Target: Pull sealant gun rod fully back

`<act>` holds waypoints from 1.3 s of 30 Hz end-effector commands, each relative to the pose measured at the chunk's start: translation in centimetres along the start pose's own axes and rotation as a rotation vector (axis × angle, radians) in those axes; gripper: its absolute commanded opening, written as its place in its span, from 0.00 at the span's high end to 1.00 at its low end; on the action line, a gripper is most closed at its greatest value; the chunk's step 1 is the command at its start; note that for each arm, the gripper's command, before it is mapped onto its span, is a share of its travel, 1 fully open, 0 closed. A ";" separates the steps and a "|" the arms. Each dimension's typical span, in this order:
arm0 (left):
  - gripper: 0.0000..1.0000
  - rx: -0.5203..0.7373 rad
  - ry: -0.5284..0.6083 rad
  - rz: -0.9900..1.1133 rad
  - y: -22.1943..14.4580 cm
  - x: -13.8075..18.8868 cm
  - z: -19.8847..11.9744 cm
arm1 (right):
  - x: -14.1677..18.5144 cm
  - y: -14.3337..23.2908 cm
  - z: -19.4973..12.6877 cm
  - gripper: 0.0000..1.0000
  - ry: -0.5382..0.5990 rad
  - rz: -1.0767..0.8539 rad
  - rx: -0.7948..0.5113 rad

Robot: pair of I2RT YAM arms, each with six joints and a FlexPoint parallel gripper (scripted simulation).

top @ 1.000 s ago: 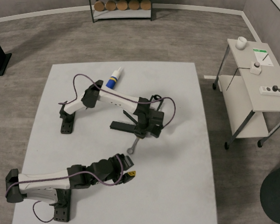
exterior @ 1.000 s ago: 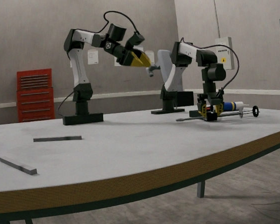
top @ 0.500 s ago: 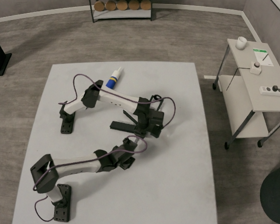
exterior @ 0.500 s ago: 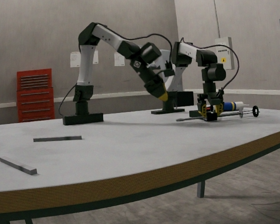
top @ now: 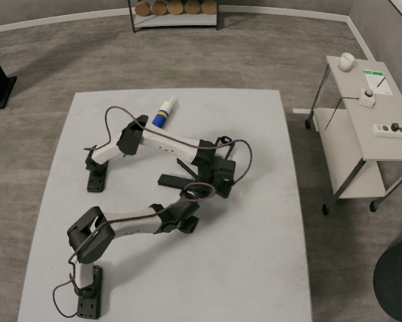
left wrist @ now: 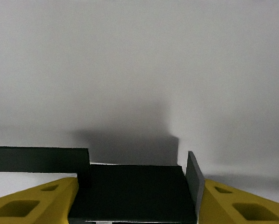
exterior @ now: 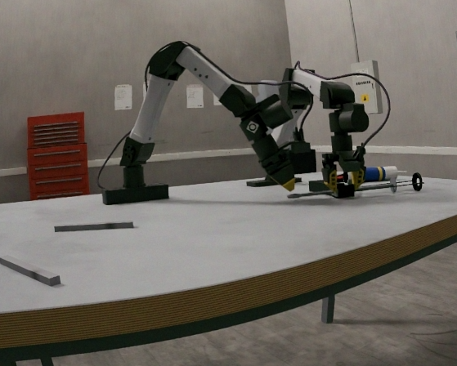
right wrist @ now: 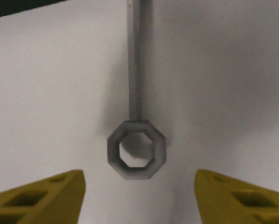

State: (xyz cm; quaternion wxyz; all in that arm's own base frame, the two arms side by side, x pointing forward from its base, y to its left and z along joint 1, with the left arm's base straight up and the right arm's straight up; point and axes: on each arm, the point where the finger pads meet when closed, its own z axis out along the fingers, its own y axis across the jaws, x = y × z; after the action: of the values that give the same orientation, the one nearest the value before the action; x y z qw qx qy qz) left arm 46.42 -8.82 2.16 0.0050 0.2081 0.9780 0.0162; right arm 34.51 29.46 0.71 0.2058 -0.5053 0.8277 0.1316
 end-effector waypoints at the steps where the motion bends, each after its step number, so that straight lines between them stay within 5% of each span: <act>1: 0.54 -0.007 -0.011 0.003 -0.1 -0.3 -0.3 | -0.7 0.1 1.1 0.38 -0.002 -0.026 0.001; 19: 0.54 -0.007 -0.011 0.003 -0.1 -0.3 -0.3 | -0.6 0.0 3.3 0.53 0.013 -0.018 -0.003; 34: 0.54 -0.007 -0.011 0.003 -0.1 -0.3 -0.3 | -1.7 -0.1 1.5 0.71 -0.036 -0.031 0.017; 36: 0.54 -0.007 -0.011 0.003 -0.1 -0.3 -0.3 | -1.5 -0.1 1.6 0.93 -0.032 -0.029 0.016; 38: 0.54 -0.007 -0.011 0.003 -0.1 -0.3 -0.3 | -1.4 -0.1 1.5 0.73 -0.032 -0.030 0.016; 39: 0.54 -0.007 -0.011 0.003 -0.1 -0.3 -0.3 | -1.6 -0.1 1.5 0.73 -0.035 -0.030 0.017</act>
State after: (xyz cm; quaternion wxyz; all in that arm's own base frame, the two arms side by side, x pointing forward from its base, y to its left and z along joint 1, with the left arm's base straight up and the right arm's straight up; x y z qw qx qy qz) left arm 46.42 -8.82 2.16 0.0050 0.2081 0.9780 0.0162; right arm 34.88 30.64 -1.95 0.1949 -0.5142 0.8256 0.1261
